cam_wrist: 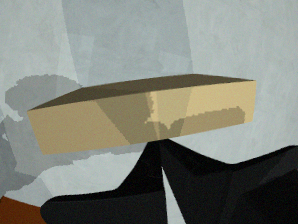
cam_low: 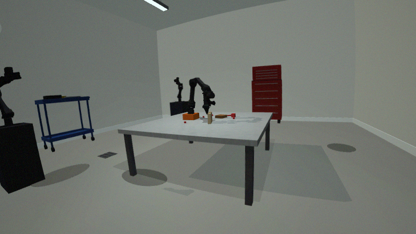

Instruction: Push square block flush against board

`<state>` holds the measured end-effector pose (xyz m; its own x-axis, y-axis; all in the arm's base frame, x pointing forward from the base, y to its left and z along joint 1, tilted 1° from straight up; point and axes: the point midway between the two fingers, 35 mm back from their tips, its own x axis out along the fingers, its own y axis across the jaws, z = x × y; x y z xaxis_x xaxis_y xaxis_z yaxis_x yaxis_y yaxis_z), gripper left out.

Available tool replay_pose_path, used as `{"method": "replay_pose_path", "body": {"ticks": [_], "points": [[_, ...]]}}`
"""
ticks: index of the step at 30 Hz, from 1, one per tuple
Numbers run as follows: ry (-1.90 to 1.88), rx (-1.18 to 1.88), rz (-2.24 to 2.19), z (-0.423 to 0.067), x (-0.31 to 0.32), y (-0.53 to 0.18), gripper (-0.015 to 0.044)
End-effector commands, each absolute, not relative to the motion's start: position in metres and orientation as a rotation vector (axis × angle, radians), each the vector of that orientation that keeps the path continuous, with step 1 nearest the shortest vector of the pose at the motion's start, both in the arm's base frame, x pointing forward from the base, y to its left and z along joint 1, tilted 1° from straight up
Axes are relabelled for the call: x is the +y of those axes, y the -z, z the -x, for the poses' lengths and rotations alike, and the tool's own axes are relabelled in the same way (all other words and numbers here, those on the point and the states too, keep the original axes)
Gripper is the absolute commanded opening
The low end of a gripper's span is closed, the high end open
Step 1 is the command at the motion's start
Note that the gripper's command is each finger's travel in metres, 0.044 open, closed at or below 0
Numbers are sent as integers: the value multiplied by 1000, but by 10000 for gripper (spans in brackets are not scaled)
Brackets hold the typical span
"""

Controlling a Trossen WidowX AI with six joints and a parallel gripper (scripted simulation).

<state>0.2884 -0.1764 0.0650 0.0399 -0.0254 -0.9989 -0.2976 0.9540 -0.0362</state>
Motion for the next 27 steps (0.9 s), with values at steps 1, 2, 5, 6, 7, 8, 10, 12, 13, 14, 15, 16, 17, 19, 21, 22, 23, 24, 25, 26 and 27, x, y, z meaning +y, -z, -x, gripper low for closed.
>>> {"method": "replay_pose_path", "body": {"ticks": [1,2,5,6,7,8,10,12,13,14,15,16,17,19,21,22,23,24,25,26,27], "points": [[-215,1527,253,-294,-174,-63,0],[-215,1526,253,-295,-174,-63,0],[-215,1526,253,-299,-173,-64,0],[-215,1526,253,-300,-173,-64,0],[-215,1526,253,-301,-172,-64,0],[-215,1526,253,-302,-172,-64,0],[-215,1526,253,-305,-171,-64,0],[-215,1525,253,-307,-170,-64,0],[-215,1525,253,-308,-170,-64,0],[-215,1525,253,-310,-170,-64,0],[-215,1525,253,-311,-169,-64,0],[-215,1525,253,-312,-169,-64,0],[-215,1525,253,-313,-168,-64,0],[-215,1525,253,-316,-167,-64,0],[-215,1524,253,-318,-167,-64,0],[-215,1524,253,-319,-166,-64,0],[-215,1524,253,-320,-166,-64,0],[-215,1524,253,-322,-165,-64,0],[-215,1524,253,-323,-165,-64,0],[-215,1524,253,-324,-164,-64,0],[-215,1524,253,-325,-164,-64,0]]}}
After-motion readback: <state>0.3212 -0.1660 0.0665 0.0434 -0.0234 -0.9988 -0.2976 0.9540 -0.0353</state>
